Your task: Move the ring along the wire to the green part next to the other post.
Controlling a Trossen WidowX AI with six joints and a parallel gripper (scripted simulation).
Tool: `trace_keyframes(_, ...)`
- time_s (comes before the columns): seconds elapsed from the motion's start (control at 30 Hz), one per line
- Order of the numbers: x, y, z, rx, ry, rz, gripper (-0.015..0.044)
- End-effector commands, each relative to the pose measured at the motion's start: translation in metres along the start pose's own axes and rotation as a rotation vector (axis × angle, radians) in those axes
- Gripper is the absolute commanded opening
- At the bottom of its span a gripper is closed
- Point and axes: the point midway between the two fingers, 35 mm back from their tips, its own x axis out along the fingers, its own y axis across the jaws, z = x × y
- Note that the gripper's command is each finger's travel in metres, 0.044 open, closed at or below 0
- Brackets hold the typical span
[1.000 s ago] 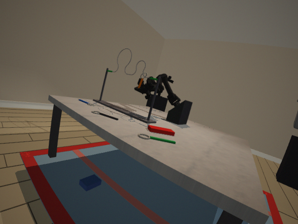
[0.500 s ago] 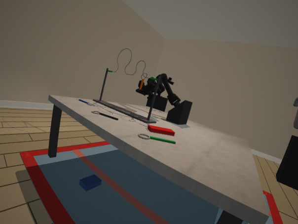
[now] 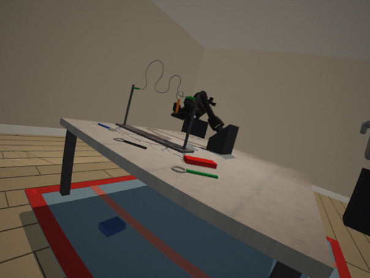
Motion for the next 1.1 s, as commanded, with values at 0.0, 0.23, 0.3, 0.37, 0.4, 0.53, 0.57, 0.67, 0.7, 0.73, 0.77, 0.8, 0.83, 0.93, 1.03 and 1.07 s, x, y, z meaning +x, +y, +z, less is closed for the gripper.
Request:
trace_keyframes(0.0,-0.002,0.012,-0.003,0.037,0.016,0.029,-0.0150)
trace_keyframes(0.23,-0.004,0.025,-0.002,0.105,0.024,0.060,-0.0150)
trace_keyframes(0.3,-0.005,0.029,-0.001,0.125,0.027,0.069,-0.0150)
trace_keyframes(0.37,-0.006,0.032,-0.001,0.141,0.029,0.076,-0.0150)
trace_keyframes(0.4,-0.006,0.034,0.000,0.149,0.030,0.080,-0.0150)
trace_keyframes(0.53,-0.008,0.042,0.001,0.184,0.034,0.096,-0.0150)
trace_keyframes(0.57,-0.008,0.043,0.002,0.191,0.035,0.098,-0.0150)
trace_keyframes(0.67,-0.010,0.048,0.003,0.212,0.038,0.108,-0.0150)
trace_keyframes(0.7,-0.010,0.050,0.004,0.218,0.038,0.111,-0.0150)
trace_keyframes(0.73,-0.010,0.052,0.004,0.223,0.039,0.113,-0.0150)
trace_keyframes(0.77,-0.011,0.053,0.004,0.227,0.039,0.115,-0.0150)
trace_keyframes(0.8,-0.011,0.055,0.005,0.232,0.040,0.117,-0.0150)
trace_keyframes(0.83,-0.012,0.056,0.005,0.236,0.040,0.119,-0.0150)
trace_keyframes(0.93,-0.013,0.060,0.006,0.245,0.041,0.123,-0.0150)
trace_keyframes(1.03,-0.014,0.064,0.007,0.252,0.042,0.126,-0.0150)
trace_keyframes(1.07,-0.014,0.065,0.008,0.253,0.042,0.127,-0.0150)
